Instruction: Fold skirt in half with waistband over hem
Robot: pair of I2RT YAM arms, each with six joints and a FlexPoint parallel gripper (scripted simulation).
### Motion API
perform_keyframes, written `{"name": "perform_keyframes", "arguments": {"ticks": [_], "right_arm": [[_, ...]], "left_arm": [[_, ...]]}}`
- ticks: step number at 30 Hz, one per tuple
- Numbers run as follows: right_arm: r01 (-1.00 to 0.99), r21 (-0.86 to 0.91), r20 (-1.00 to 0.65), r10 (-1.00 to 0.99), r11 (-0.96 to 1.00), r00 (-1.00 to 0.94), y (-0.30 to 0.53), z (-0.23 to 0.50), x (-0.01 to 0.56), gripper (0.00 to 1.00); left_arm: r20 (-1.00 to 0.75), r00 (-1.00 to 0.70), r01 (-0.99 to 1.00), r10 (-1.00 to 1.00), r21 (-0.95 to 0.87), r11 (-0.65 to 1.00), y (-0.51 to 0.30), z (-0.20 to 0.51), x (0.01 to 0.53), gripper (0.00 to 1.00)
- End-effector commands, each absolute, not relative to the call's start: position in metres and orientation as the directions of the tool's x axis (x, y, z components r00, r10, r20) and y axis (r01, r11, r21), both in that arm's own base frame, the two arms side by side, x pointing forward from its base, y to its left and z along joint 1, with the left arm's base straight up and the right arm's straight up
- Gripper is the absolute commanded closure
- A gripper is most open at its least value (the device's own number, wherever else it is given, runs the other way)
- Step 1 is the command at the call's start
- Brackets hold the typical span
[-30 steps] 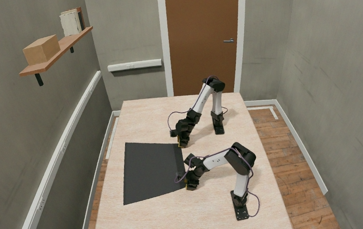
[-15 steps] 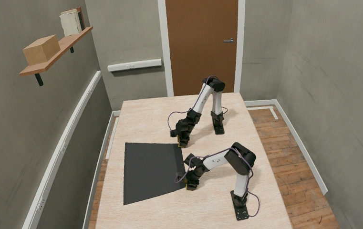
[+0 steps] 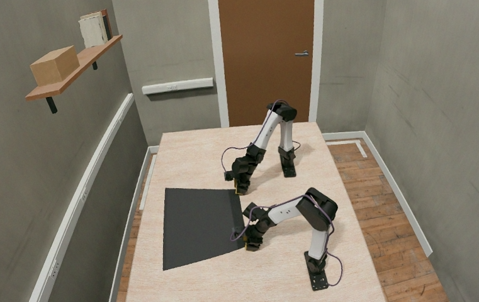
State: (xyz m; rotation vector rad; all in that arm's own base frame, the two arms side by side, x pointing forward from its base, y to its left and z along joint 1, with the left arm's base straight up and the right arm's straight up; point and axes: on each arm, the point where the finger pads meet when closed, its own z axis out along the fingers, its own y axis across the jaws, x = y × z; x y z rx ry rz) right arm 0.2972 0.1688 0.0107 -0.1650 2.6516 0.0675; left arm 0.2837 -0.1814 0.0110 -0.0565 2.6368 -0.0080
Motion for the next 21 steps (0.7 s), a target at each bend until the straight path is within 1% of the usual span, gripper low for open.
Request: {"name": "perform_keyframes", "arguments": {"ticks": [1,21], "right_arm": [[-0.129,0.04,-0.475,-0.095,0.991,-0.875,0.1726,-0.0027,0.3011,0.52],[-0.129,0.04,-0.476,-0.095,0.991,-0.874,0.1725,-0.0074,0.3012,0.52]], "left_arm": [[-0.481,-0.876,-0.029,-0.041,-0.032,0.999,-0.1853,-0.0014,0.286,0.52],[-0.478,-0.877,-0.032,-0.042,-0.029,0.999,-0.1833,-0.0072,0.285,0.52]]}}
